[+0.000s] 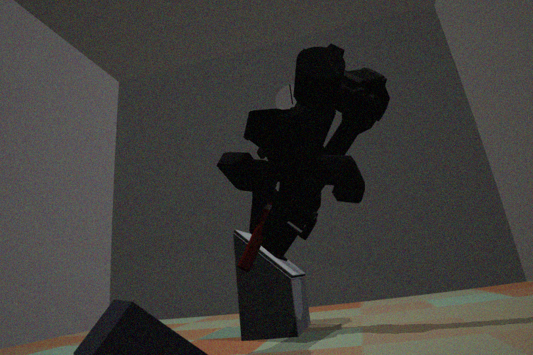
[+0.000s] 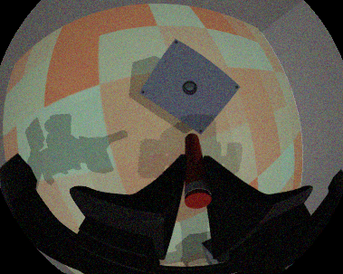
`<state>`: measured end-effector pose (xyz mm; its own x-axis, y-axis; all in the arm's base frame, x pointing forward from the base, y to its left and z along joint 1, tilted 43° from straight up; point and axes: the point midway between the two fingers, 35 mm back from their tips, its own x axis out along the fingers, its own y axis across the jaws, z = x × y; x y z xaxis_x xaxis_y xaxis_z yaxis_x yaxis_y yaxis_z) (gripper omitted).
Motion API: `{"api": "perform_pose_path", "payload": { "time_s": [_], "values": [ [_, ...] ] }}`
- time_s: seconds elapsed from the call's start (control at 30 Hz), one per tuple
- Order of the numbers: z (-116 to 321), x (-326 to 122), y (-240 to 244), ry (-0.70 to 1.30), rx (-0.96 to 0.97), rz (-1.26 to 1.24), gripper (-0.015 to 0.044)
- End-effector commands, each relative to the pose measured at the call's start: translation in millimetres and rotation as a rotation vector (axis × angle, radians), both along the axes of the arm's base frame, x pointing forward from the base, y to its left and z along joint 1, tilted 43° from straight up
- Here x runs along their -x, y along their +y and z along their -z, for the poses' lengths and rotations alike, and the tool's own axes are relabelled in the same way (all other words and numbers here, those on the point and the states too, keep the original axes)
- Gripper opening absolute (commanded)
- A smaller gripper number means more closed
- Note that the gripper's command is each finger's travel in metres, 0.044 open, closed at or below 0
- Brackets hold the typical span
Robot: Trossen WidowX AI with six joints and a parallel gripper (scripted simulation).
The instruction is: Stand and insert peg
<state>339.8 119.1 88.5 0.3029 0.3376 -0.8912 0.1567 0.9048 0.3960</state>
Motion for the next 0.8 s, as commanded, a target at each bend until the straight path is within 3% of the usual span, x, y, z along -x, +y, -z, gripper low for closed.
{"api": "perform_pose_path", "payload": {
  "time_s": [0.0, 0.77],
  "values": [
    [-5, -14, 0, -0.040, 0.016, 0.033, 0.0000],
    [12, -40, 6, -0.076, 0.034, 0.068, 0.0000]
  ]
}}
